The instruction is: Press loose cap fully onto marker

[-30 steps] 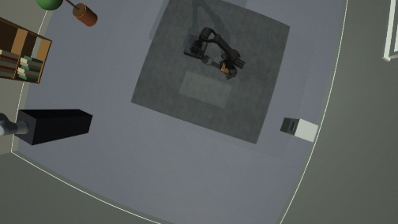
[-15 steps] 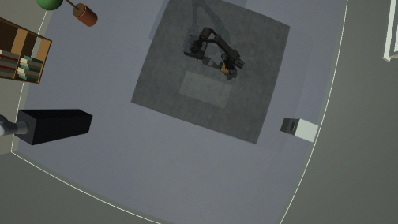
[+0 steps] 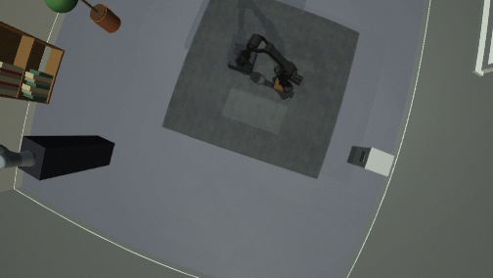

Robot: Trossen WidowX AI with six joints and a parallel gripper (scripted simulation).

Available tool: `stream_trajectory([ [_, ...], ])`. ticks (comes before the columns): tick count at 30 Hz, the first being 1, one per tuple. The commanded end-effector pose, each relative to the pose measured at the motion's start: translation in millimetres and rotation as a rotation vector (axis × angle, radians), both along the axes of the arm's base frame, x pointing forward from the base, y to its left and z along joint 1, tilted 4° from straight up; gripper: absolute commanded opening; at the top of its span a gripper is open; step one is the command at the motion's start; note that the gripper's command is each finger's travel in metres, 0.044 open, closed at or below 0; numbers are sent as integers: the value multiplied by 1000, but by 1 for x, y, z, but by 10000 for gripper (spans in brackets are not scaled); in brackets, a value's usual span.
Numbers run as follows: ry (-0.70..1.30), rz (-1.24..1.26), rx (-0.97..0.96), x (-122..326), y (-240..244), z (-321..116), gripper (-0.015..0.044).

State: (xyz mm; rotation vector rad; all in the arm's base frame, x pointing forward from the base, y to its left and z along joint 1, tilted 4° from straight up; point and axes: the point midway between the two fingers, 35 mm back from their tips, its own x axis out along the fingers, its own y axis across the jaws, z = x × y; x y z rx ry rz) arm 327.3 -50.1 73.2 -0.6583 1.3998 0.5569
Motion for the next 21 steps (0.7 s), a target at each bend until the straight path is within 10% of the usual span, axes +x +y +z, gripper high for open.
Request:
stream_trajectory([
  [1, 0, 0, 0, 0, 0, 0, 315],
  [6, 0, 0, 0, 0, 0, 0, 440],
  [21, 0, 0, 0, -7, 2, 75, 440],
])
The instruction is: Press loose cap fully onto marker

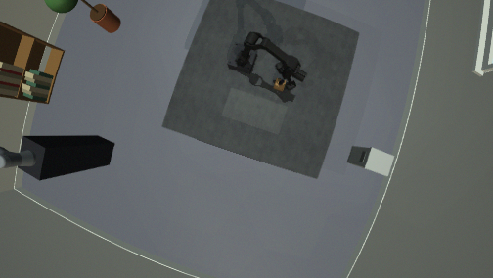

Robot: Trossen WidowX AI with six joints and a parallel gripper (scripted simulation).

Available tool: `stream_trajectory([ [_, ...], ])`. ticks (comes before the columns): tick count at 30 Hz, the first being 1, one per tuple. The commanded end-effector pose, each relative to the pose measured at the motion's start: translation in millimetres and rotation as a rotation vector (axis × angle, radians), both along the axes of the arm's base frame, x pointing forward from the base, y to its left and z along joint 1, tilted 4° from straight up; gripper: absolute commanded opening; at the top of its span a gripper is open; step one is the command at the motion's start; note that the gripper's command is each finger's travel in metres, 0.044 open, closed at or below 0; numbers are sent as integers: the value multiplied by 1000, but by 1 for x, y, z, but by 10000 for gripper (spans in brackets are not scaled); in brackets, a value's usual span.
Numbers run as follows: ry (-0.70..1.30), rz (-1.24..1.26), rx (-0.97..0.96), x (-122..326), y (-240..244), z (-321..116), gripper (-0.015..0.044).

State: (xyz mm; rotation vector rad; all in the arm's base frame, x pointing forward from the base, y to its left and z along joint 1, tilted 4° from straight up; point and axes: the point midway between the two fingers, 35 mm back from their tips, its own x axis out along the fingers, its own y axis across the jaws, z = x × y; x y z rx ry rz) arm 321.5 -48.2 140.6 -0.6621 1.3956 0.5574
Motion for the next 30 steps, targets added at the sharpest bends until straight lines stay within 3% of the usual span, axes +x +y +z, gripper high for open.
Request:
stream_trajectory([
  [1, 3, -19, 2, -1, 0, 7, 414],
  [9, -17, -699, 70, 3, -1, -2, 204],
  [17, -19, -761, 76, 3, -1, -2, 0],
  [30, -19, -761, 76, 3, -1, -3, 0],
])
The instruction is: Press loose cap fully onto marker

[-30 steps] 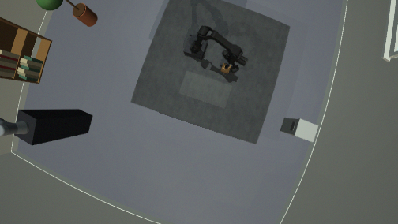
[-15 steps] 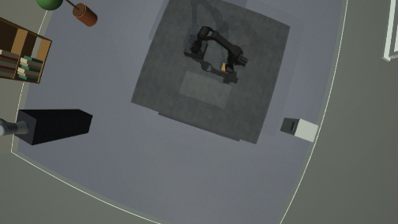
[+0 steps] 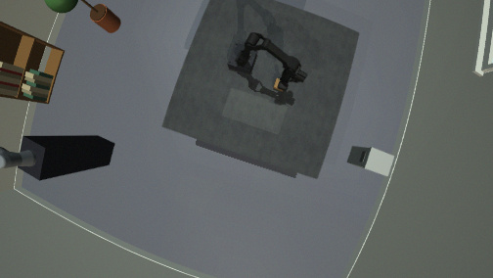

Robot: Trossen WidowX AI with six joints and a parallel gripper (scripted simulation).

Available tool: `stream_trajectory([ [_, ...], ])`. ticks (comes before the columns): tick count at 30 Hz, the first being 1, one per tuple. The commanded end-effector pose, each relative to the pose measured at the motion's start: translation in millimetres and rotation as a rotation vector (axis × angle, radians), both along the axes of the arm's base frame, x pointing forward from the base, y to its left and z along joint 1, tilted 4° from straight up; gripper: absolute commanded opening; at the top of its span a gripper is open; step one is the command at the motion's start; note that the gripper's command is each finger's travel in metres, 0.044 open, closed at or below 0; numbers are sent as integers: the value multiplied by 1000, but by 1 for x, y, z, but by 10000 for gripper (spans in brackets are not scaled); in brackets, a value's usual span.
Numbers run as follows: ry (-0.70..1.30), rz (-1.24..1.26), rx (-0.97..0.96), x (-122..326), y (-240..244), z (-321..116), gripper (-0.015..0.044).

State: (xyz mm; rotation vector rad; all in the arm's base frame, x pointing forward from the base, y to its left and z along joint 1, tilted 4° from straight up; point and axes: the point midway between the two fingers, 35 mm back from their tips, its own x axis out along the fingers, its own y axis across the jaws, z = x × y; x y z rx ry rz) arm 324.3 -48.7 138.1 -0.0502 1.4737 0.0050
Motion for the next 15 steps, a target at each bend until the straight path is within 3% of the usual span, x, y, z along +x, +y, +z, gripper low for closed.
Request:
stream_trajectory([
  [1, -2, -10, -2, 1, -1, -1, 0],
  [15, -2, -10, -2, 2, -1, -19, 0],
])
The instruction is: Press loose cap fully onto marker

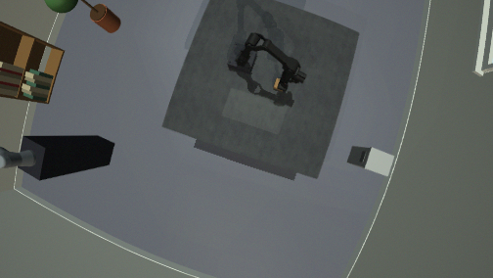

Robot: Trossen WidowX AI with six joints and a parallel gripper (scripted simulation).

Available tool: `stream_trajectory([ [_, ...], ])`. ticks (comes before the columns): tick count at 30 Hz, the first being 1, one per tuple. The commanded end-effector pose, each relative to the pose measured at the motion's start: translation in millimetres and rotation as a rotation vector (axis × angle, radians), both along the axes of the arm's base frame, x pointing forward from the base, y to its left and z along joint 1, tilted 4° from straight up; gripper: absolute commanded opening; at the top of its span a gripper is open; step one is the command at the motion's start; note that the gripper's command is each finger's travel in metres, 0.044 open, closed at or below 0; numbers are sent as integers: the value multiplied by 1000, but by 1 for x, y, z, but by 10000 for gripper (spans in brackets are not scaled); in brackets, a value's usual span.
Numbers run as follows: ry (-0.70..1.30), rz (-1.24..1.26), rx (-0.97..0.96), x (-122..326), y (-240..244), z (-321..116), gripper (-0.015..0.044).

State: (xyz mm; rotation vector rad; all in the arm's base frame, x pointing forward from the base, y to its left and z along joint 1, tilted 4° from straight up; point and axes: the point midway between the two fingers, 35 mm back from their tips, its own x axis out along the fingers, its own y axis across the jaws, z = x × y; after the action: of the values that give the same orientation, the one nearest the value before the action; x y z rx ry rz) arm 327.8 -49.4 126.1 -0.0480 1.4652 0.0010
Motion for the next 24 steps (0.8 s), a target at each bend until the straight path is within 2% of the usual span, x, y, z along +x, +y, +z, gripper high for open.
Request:
stream_trajectory([
  [1, 6, -6, -1, -1, 0, -9, 0],
  [16, 6, -6, -1, 1, -1, -28, 0],
  [24, -4, -1, -1, 3, -1, -20, 0],
])
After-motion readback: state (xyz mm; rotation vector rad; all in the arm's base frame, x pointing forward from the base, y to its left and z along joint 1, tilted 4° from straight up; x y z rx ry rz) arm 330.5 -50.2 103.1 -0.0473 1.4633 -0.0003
